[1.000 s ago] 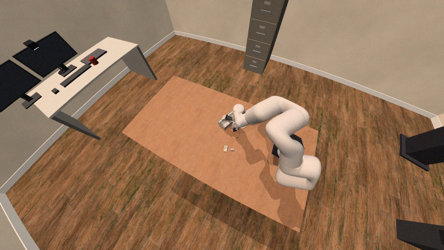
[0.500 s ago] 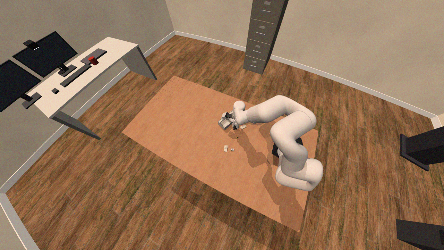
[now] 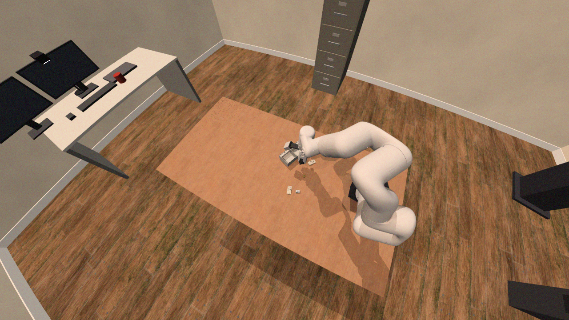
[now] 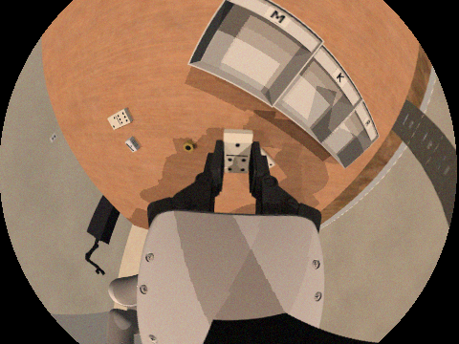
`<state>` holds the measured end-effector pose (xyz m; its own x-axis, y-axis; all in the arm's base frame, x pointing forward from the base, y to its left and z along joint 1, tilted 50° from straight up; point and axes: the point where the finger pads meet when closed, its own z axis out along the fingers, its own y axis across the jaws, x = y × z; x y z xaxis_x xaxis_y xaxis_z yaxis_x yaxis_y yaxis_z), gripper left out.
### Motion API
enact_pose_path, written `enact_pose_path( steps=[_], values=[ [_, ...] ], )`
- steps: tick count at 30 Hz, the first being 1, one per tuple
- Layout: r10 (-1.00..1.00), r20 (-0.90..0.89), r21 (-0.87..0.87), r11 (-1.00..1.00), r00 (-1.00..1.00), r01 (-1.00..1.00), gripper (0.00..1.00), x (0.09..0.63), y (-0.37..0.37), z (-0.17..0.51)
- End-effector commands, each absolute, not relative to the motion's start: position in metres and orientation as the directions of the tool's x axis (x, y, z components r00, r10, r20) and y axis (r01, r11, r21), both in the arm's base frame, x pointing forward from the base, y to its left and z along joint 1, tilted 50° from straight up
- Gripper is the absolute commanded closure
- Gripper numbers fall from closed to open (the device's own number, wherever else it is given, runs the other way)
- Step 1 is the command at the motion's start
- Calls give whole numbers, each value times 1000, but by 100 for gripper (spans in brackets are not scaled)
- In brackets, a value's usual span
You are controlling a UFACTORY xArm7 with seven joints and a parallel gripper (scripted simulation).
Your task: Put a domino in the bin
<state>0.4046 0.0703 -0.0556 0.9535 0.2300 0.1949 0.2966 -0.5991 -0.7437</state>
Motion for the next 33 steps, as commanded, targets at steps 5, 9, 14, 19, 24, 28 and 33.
enact_pose_path(
  steps=[5,9,14,19,24,28,33],
  values=[
    [227,197,-741,-602,954,296,100,406,65,-52],
    [227,197,-741,-602,954,296,100,406,63,-51],
    [227,197,-741,-602,954,296,100,420,56,-60],
    [315,305,-704,-561,899,436,100,435,49,-70],
    [374,382,-663,-527,845,533,100,458,37,-85],
    [423,445,-619,-492,789,613,100,467,33,-92],
    [476,511,-560,-448,716,697,100,482,25,-102]
  ],
)
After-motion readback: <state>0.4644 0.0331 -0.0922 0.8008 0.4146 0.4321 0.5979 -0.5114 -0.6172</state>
